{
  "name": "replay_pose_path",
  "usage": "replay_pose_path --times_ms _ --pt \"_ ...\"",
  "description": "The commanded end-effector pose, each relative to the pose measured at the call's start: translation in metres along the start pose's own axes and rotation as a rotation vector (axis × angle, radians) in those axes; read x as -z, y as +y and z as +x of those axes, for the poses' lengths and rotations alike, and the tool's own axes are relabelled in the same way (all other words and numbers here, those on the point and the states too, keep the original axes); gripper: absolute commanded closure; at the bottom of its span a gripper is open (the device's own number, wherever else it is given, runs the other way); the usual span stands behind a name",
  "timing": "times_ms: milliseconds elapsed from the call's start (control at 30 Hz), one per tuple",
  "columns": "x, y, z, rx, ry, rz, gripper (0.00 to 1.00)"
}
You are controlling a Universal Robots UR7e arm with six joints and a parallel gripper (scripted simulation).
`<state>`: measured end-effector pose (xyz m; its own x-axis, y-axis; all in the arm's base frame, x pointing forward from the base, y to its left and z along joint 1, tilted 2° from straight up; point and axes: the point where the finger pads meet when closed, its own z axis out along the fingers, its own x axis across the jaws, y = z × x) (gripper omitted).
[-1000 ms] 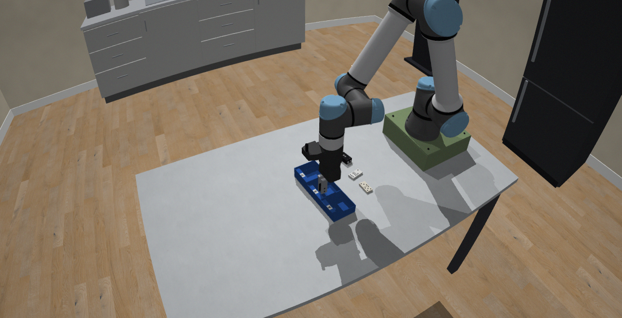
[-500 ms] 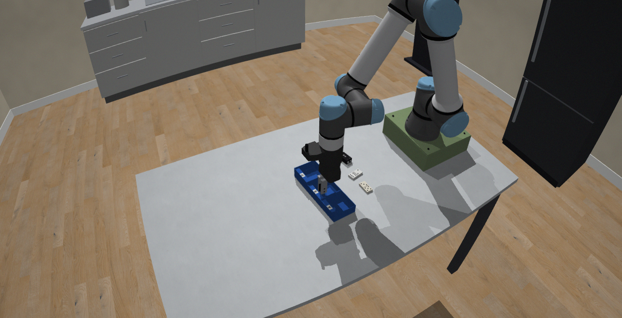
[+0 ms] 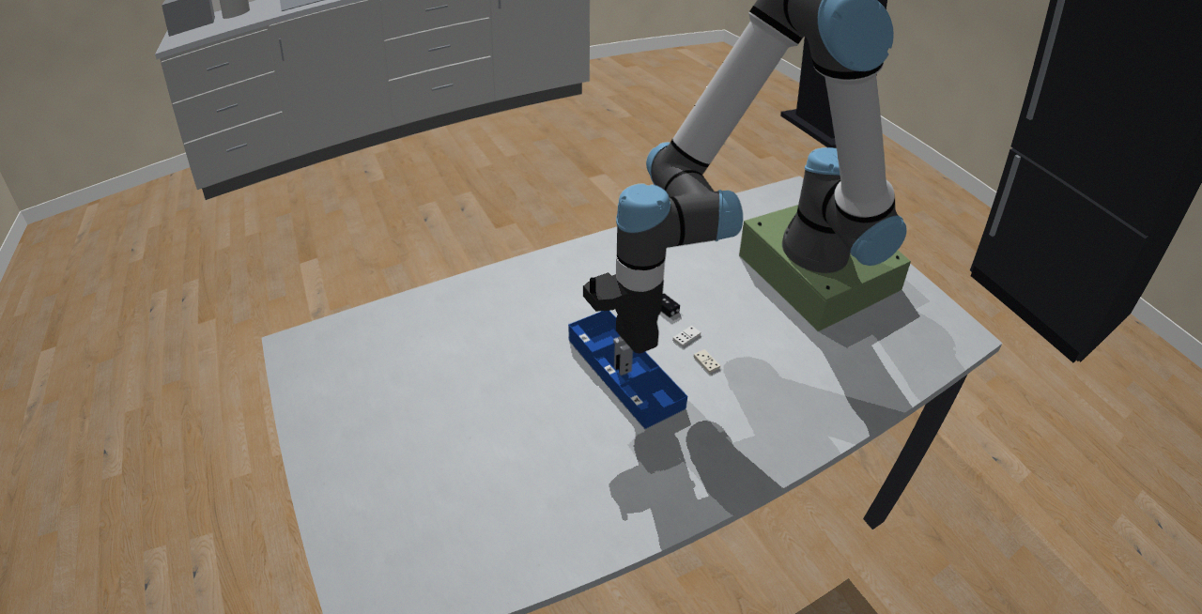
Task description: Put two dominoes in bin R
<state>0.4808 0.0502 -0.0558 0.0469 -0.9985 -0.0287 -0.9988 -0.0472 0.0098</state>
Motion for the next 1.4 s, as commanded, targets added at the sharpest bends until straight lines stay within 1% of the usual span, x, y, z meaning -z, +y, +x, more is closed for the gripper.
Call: replay_pose_path --times_ms 0,467,1267,1367 --pt "0.000 0.000 0.000 0.000 0.000 0.001 0.69" --pt "0.000 0.000 0.000 0.000 0.000 0.001 0.69" --pt "0.030 0.000 0.000 0.000 0.000 0.002 0.69" --pt "0.042 0.000 0.000 0.000 0.000 0.002 0.69"
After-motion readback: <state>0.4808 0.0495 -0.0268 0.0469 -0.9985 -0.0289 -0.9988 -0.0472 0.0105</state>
